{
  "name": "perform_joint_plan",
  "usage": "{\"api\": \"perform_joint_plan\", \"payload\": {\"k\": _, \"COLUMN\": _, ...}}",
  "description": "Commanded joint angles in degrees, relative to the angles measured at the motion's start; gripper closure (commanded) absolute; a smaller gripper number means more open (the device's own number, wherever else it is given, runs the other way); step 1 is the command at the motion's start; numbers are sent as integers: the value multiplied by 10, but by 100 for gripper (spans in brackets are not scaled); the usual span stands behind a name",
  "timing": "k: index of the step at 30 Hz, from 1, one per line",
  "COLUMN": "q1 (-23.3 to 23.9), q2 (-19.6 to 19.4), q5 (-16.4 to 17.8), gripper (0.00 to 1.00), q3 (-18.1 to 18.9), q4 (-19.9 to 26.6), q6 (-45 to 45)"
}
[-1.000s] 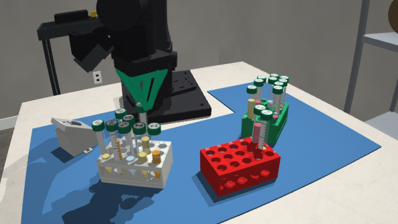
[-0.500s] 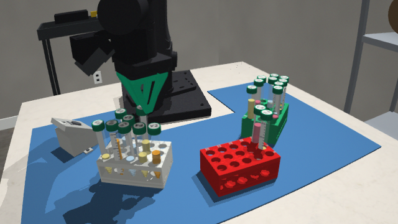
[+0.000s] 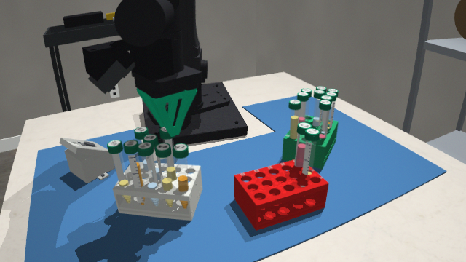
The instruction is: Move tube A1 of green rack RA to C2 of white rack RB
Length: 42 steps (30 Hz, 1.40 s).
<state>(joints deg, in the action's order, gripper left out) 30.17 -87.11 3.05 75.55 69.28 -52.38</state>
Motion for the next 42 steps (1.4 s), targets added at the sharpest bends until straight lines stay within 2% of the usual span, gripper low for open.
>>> {"api": "perform_joint_plan", "payload": {"k": 1, "q1": 1, "q2": 4, "q5": -4, "gripper": 100, "q3": 1, "q4": 1, "q6": 0}}
{"api": "perform_joint_plan", "payload": {"k": 42, "q1": 1, "q2": 1, "q5": -4, "gripper": 100, "q3": -31, "q4": -34, "q6": 1}}
